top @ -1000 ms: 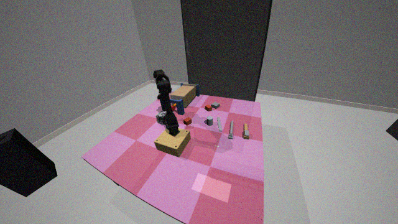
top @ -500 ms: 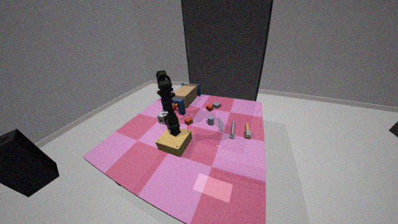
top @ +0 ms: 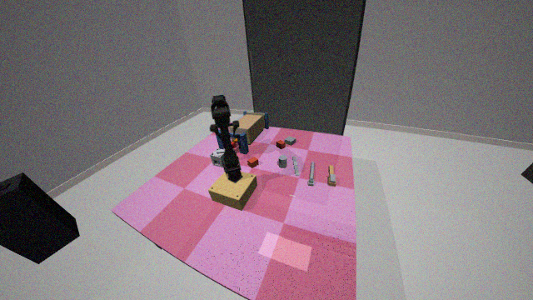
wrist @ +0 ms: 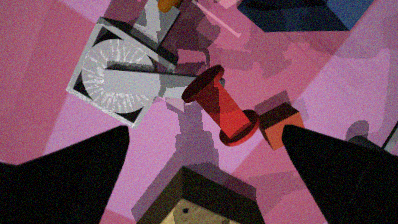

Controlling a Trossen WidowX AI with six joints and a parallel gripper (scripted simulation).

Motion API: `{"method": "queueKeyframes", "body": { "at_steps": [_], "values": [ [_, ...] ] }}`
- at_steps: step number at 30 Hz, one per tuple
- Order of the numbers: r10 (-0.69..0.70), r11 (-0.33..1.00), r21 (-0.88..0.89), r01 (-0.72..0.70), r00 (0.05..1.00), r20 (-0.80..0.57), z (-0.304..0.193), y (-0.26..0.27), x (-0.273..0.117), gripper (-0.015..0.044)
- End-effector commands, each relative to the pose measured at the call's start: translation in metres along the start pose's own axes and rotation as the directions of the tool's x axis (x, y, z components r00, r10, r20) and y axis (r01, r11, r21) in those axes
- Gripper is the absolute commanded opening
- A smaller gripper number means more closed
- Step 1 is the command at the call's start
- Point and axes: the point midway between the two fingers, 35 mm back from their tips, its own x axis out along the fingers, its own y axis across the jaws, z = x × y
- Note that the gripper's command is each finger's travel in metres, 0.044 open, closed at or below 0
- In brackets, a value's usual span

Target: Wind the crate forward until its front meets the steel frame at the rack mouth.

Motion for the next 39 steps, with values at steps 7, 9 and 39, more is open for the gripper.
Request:
{"method": "queueKeyframes", "body": {
  "at_steps": [7,9,39],
  "values": [
    [0.007,0.761,-0.649,0.004,1.0,0.015,-0.003,-0.015,0.001,0.044],
    [0.007,0.761,-0.649,0.004,1.0,0.015,-0.003,-0.015,0.001,0.044],
    [0.007,0.761,-0.649,0.004,1.0,0.015,0.001,-0.015,0.036,0.044]
  ]
}}
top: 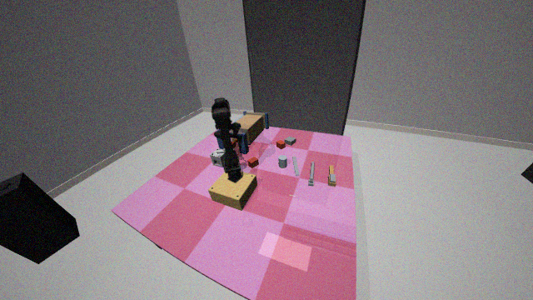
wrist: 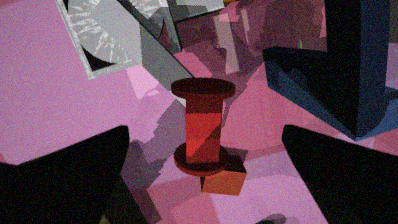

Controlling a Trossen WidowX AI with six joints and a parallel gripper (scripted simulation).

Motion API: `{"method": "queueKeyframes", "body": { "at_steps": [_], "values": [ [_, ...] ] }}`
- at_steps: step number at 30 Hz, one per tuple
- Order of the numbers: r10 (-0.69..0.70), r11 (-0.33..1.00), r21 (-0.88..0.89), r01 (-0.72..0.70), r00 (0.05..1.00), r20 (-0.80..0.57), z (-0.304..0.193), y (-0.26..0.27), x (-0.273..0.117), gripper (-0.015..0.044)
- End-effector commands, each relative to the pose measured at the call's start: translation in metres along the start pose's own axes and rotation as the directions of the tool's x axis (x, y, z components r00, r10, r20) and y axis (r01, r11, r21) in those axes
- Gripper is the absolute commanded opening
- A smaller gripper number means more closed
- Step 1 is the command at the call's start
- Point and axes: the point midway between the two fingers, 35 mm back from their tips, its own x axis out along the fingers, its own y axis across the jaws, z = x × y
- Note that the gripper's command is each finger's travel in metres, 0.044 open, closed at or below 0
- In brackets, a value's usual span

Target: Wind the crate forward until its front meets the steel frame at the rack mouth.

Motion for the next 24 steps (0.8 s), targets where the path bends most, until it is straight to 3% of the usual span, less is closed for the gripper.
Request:
{"method": "queueKeyframes", "body": {
  "at_steps": [1,24],
  "values": [
    [0.005,1.0,-0.004,-0.005,1.0,0.0,0.0,0.0,0.007,0.044],
    [0.005,1.0,-0.004,-0.005,1.0,-0.001,-0.001,0.002,0.044,0.044]
  ]
}}
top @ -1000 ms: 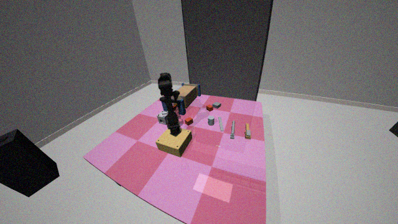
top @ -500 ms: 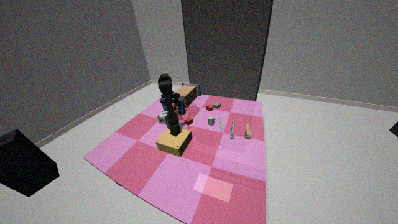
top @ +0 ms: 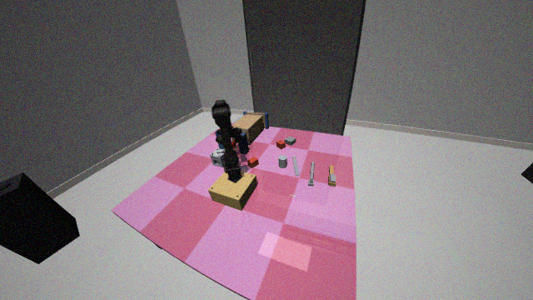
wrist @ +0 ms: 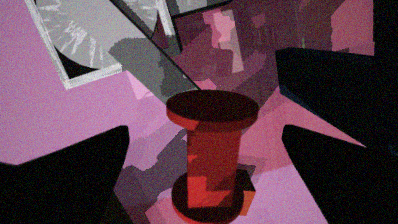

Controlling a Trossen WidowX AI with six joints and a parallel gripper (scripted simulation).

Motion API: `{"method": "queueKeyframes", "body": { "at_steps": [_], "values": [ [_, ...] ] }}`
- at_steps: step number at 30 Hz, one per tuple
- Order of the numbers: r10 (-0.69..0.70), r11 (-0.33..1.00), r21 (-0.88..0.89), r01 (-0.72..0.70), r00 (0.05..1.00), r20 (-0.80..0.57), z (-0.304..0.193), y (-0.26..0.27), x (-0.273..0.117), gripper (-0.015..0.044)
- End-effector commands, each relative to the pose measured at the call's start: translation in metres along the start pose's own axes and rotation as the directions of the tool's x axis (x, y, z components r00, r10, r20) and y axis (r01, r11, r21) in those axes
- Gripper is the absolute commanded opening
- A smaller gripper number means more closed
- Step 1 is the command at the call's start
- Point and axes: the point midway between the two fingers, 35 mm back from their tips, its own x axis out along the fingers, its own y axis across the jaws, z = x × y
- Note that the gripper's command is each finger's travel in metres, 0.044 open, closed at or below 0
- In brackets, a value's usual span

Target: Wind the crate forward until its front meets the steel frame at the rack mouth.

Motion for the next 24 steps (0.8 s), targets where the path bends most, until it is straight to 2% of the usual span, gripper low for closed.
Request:
{"method": "queueKeyframes", "body": {
  "at_steps": [1,8,24],
  "values": [
    [0.005,1.0,-0.004,-0.005,1.0,-0.001,-0.0005,0.0008,0.007,0.044],
    [0.005,1.0,-0.004,-0.005,1.0,-0.001,-0.0015,0.0017,0.0156,0.044],
    [0.001,1.0,0.0,-0.001,1.0,-0.001,-0.0015,0.0012,0.0122,0.002]
  ]
}}
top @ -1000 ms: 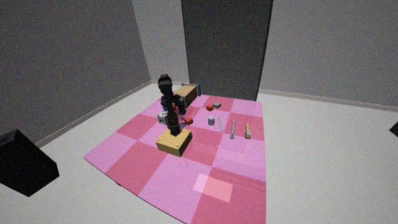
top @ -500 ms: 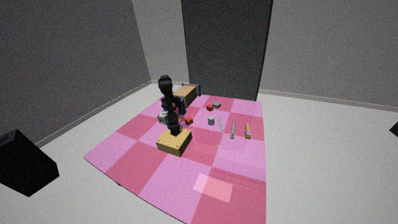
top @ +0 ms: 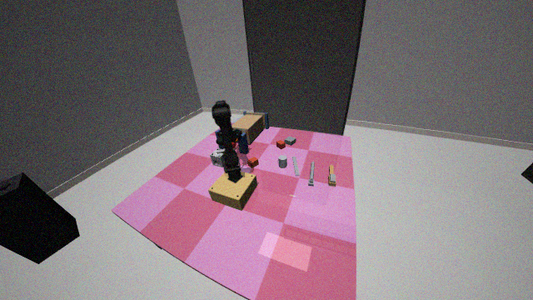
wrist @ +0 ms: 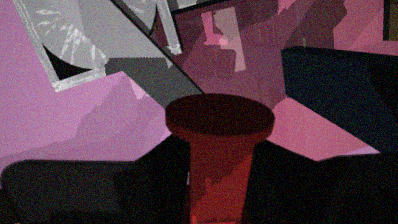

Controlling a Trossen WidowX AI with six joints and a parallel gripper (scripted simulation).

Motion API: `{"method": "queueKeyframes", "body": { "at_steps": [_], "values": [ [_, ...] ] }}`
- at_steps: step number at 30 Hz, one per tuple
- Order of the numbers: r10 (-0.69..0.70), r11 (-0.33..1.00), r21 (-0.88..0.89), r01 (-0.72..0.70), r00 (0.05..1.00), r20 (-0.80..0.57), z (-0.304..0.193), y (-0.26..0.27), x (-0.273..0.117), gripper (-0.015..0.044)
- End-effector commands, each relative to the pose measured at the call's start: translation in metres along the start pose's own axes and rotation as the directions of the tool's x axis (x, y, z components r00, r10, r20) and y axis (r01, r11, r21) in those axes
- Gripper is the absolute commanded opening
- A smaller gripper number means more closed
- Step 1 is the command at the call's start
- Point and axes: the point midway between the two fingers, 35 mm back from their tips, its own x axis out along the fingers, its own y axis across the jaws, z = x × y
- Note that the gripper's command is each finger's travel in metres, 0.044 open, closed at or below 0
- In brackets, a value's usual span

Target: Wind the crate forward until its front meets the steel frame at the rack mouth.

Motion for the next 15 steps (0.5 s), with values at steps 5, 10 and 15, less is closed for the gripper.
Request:
{"method": "queueKeyframes", "body": {
  "at_steps": [5,10,15],
  "values": [
    [0.001,1.0,0.0,-0.001,1.0,0.001,0.0001,0.0002,-0.0005,0.0],
    [0.005,1.0,-0.003,-0.005,1.0,0.001,-0.0001,0.0008,0.0036,0.0],
    [0.005,1.0,-0.004,-0.005,1.0,0.001,-0.0001,0.0009,0.0044,0.0]
  ]
}}
